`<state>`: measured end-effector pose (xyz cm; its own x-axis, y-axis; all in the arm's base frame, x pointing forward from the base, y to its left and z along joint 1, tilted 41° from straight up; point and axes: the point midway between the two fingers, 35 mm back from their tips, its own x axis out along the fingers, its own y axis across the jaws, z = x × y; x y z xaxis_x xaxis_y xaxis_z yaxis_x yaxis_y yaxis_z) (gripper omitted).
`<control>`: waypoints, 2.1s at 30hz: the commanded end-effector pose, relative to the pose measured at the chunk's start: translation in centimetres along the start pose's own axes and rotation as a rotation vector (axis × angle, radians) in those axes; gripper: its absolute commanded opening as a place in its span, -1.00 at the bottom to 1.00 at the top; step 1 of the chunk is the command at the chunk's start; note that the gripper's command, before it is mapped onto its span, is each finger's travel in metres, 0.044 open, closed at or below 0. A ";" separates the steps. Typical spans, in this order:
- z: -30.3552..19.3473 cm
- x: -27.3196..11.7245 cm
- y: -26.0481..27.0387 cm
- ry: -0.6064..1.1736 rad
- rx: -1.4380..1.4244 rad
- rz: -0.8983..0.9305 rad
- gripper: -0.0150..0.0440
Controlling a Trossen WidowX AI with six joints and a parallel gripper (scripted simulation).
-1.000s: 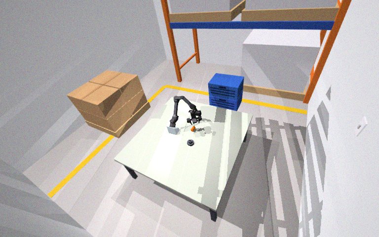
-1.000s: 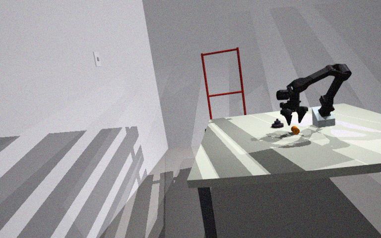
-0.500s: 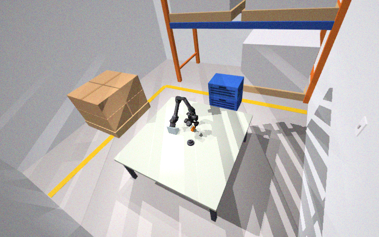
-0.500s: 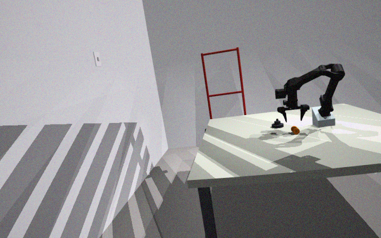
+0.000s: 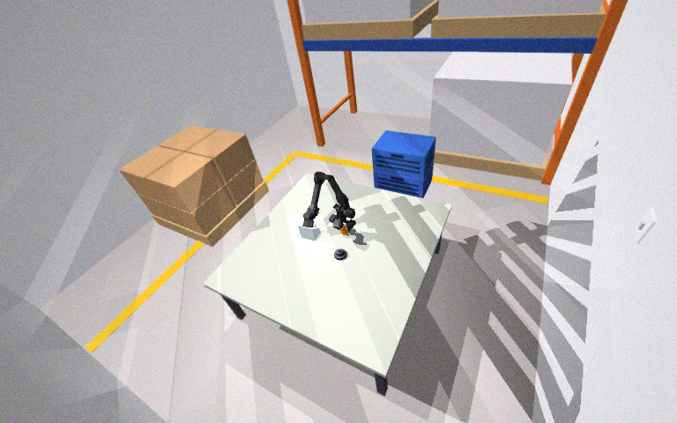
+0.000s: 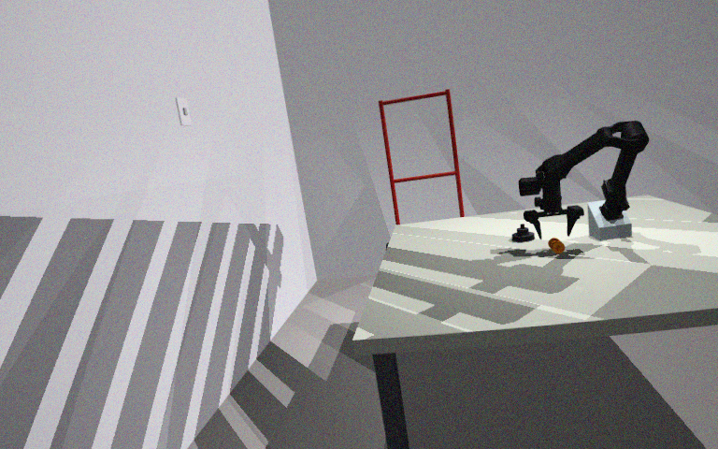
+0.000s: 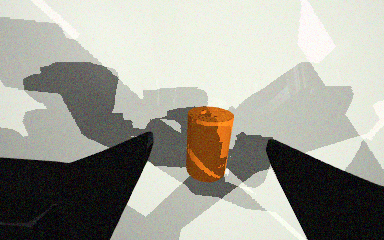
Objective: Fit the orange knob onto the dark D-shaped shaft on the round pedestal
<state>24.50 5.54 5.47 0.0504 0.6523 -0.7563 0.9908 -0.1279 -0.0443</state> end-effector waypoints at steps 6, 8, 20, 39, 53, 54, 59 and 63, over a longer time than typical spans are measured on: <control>0.0 1.4 0.0 0.004 0.005 -0.001 1.00; 0.0 1.7 0.0 0.005 0.005 -0.001 1.00; -0.1 3.3 -0.1 0.007 0.005 -0.001 1.00; -0.1 3.3 -0.1 0.007 0.005 -0.001 0.25; -0.4 3.0 -0.1 -0.062 0.002 -0.002 0.11; -0.5 3.0 -0.1 -0.081 0.002 -0.002 0.11; -0.9 2.6 -0.1 -0.168 0.001 -0.002 0.11; -1.3 2.4 -0.1 -0.230 0.001 -0.002 0.11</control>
<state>24.62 8.00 4.18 0.0218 0.5035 -0.8637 0.9908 -0.1262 -0.0486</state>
